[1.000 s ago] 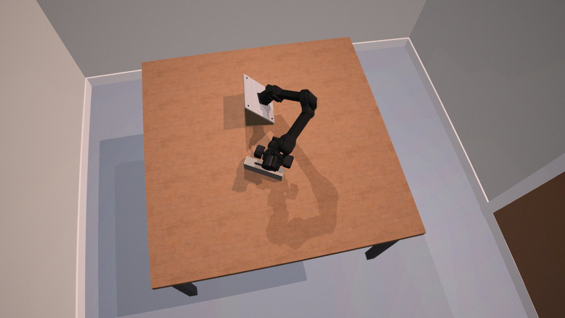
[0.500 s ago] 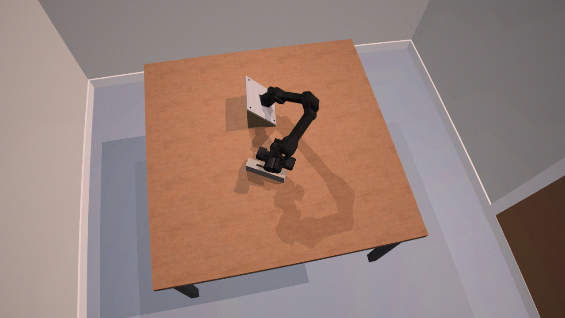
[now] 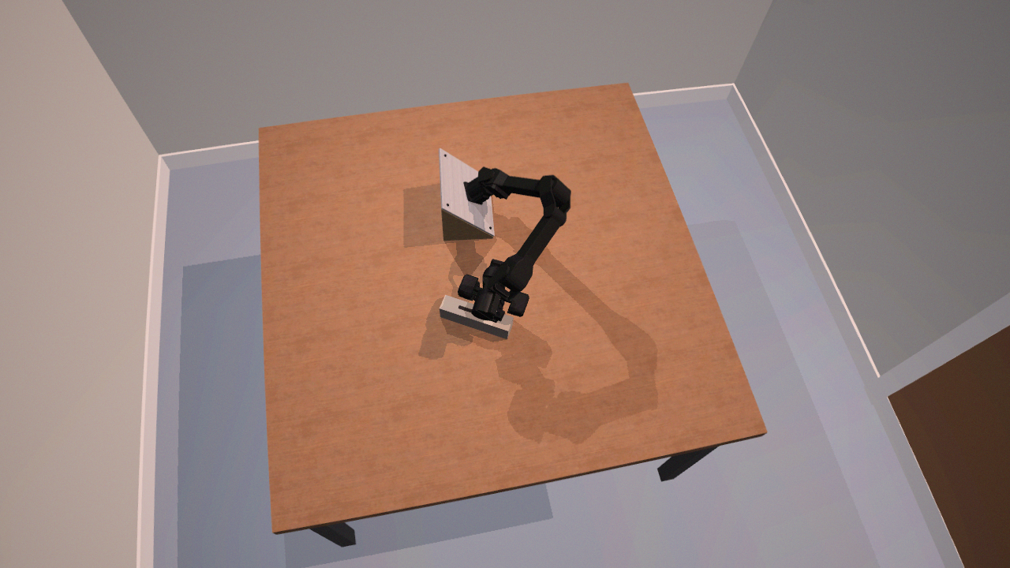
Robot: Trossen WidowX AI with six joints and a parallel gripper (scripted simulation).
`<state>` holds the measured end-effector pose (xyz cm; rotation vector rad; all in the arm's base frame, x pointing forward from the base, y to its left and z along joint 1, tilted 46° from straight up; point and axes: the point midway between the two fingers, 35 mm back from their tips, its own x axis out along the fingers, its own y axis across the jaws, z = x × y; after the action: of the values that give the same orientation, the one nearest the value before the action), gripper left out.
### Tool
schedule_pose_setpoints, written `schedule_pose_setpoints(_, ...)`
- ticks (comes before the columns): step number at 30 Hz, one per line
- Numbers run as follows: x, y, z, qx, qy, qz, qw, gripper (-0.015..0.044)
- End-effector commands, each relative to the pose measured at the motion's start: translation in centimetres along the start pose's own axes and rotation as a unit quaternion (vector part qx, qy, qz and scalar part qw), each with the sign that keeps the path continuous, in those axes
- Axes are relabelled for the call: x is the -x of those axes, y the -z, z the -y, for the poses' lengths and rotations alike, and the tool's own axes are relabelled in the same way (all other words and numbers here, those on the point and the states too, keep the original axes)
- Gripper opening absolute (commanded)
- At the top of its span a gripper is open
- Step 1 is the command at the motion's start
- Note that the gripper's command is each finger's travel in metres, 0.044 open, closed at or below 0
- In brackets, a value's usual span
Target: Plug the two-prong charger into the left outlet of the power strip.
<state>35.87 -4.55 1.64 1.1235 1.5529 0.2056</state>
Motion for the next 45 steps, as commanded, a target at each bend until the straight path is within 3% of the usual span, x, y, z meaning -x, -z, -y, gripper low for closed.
schedule_pose_setpoints(1, 0.0, 0.1, 0.0, 0.001, 0.0, 0.001, 1.0, 0.044)
schedule_pose_setpoints(45, -0.2, 2.5, -0.1, 0.003, -0.001, 0.004, 1.0, 0.044)
